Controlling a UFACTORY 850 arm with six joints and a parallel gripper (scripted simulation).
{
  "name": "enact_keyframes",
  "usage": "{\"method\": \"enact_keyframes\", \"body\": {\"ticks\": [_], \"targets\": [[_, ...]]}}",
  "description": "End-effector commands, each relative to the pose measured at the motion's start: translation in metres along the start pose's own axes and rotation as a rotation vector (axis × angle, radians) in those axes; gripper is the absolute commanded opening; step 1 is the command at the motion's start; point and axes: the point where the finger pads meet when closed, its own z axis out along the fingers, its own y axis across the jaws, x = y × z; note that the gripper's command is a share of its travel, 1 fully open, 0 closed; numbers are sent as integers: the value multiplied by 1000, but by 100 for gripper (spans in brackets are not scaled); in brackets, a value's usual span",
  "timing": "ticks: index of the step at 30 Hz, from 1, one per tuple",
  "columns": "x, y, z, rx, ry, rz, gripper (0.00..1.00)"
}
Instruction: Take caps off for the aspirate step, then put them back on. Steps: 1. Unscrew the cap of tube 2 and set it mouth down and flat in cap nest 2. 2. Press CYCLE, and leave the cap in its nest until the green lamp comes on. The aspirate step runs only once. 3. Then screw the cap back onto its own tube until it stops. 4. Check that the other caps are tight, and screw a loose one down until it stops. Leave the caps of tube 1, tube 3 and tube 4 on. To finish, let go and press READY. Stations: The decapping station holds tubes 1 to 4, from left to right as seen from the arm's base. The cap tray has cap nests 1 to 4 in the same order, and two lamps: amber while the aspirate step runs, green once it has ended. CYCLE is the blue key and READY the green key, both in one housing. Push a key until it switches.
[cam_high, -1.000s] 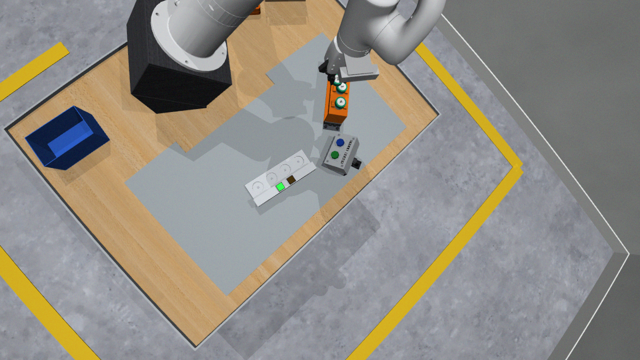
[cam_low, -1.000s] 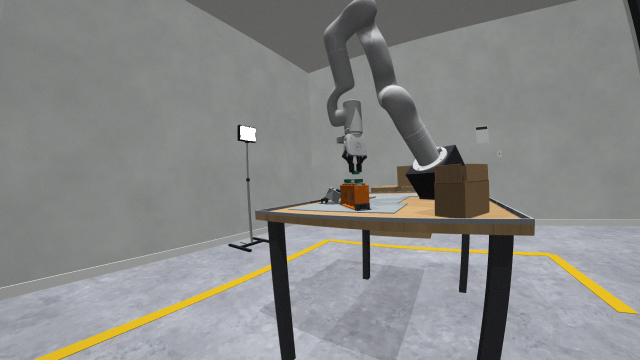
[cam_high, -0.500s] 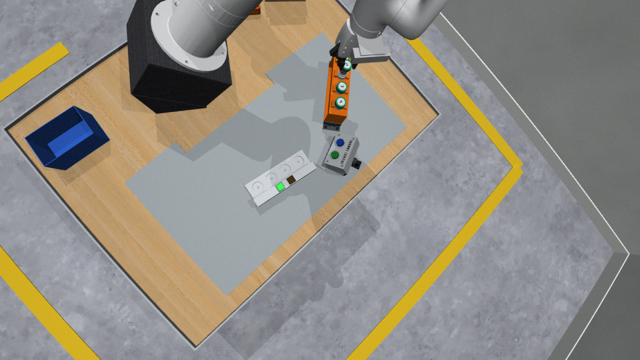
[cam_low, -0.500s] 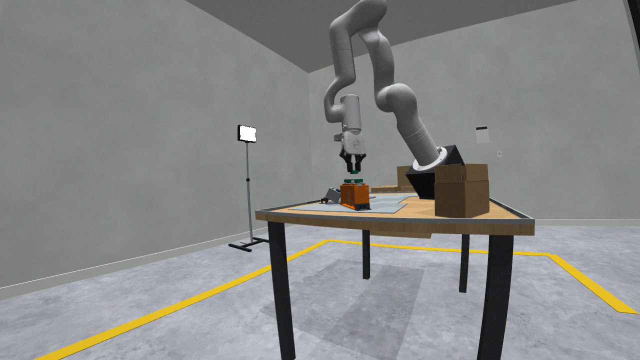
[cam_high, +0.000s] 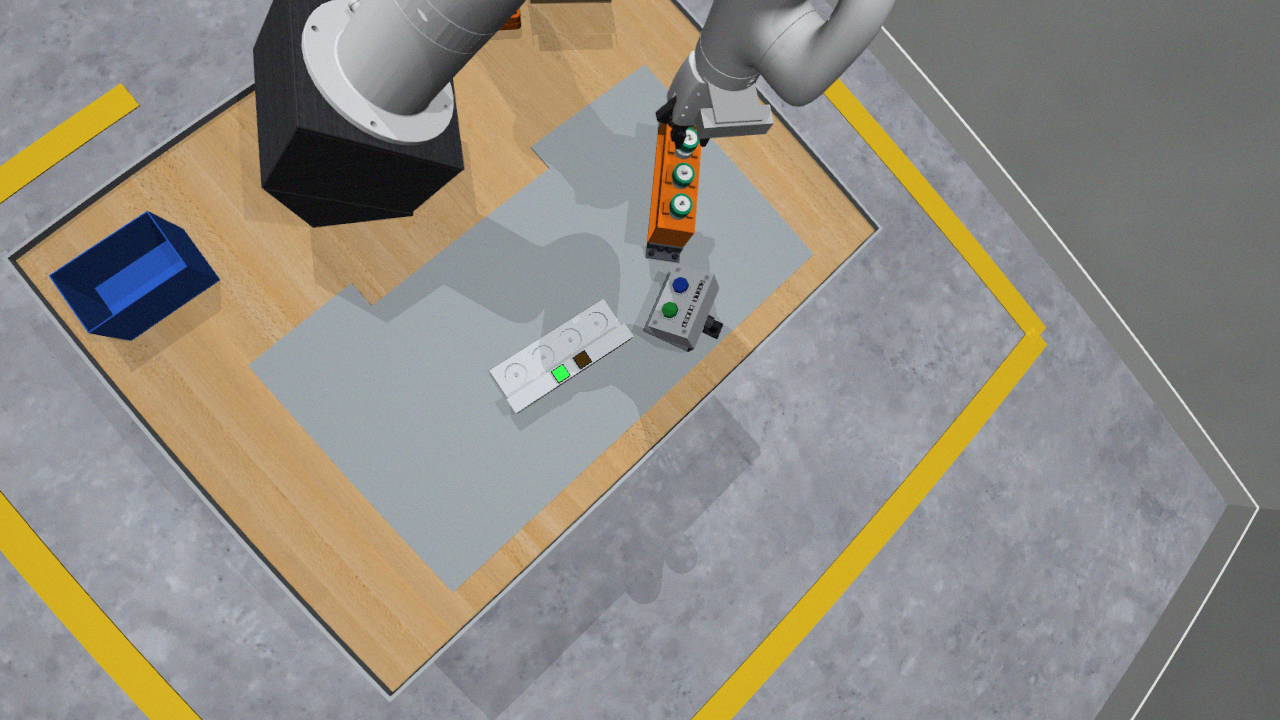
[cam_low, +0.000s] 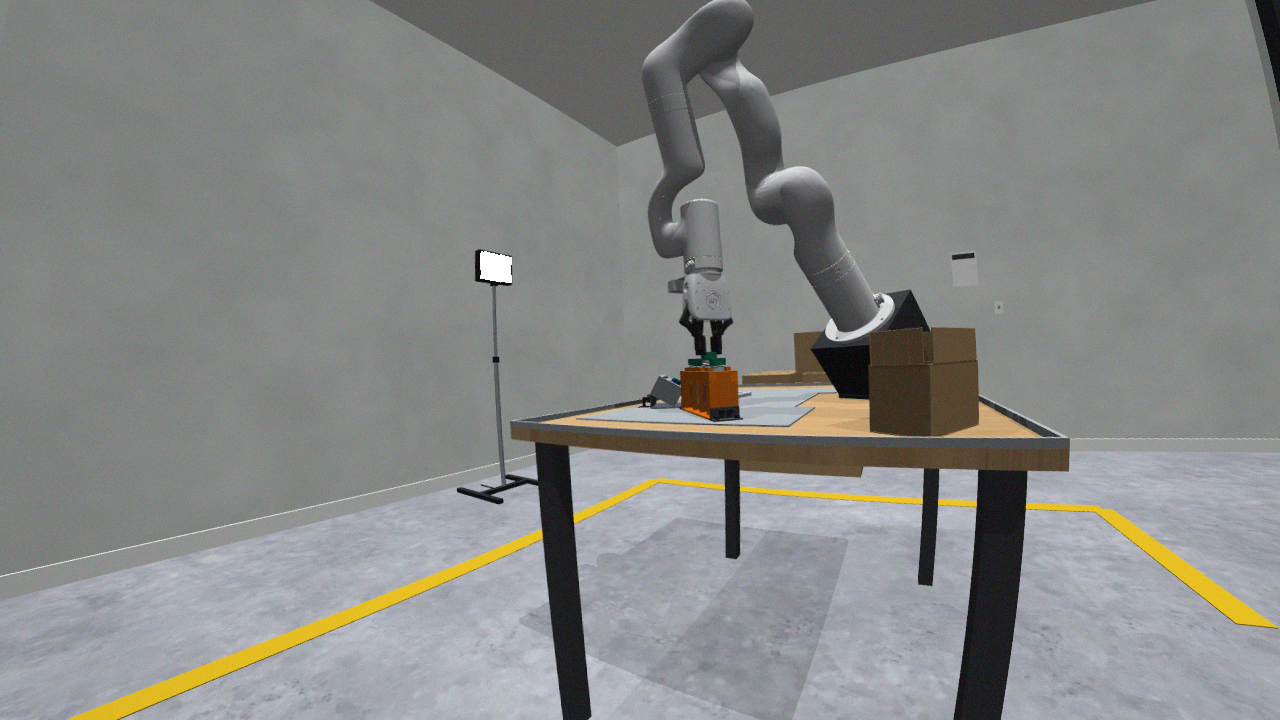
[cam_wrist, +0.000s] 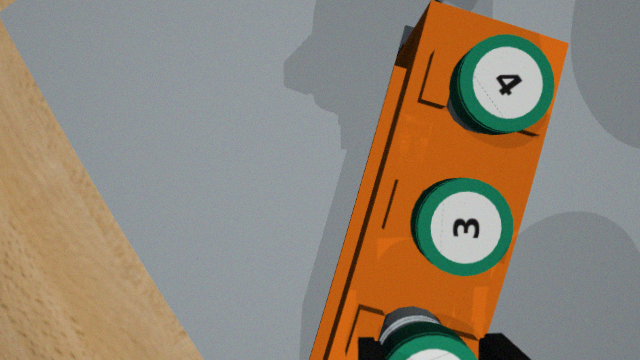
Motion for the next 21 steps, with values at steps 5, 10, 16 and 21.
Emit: {"method": "enact_keyframes", "body": {"ticks": [5,10,16,21], "targets": [[0,-1,1,5,5,-1,0],[0,-1,3,5,5,-1,0],[0,-1,5,5,5,-1,0],[0,-1,6,5,5,-1,0]]}}
